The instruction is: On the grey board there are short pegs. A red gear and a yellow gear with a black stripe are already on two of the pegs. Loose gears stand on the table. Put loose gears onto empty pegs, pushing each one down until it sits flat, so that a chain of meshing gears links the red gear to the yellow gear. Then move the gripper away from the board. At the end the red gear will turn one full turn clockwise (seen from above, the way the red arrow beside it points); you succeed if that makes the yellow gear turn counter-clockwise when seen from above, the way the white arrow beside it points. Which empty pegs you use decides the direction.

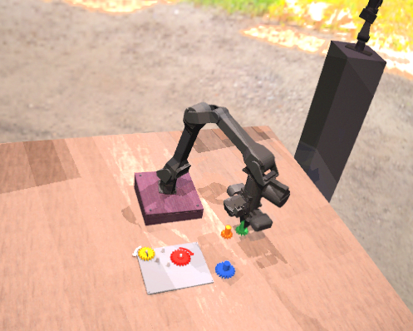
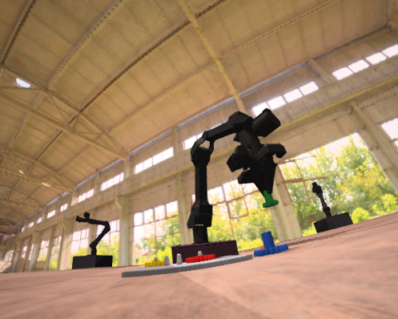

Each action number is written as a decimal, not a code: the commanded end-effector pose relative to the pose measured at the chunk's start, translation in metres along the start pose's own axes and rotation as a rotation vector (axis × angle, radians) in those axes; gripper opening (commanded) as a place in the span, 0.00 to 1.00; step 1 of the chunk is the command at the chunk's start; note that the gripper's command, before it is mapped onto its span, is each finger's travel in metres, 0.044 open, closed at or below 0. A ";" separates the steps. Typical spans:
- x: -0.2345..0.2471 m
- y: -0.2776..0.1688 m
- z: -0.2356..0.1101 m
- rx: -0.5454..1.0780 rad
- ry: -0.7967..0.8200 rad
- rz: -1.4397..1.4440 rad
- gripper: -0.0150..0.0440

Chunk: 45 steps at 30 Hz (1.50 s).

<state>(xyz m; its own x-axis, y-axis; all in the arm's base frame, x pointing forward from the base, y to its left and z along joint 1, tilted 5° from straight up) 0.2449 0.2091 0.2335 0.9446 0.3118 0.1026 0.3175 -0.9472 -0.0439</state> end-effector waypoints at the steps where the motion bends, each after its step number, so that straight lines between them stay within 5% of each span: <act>1: -0.002 0.000 -0.013 -0.001 0.008 0.003 0.25; 12: -0.009 0.001 -0.040 -0.001 0.007 0.003 0.25; 45: 0.011 0.070 -0.013 -0.004 0.001 0.011 0.25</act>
<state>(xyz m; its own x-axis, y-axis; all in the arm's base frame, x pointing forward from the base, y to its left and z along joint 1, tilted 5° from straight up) 0.2726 0.1508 0.2477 0.9481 0.3004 0.1043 0.3055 -0.9515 -0.0370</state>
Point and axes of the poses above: the point midway between the two fingers, 35 mm back from their tips, its own z axis out along the fingers, its own x axis across the jaws, y = z × x, the point moved 9 cm from there along -z, back along the fingers
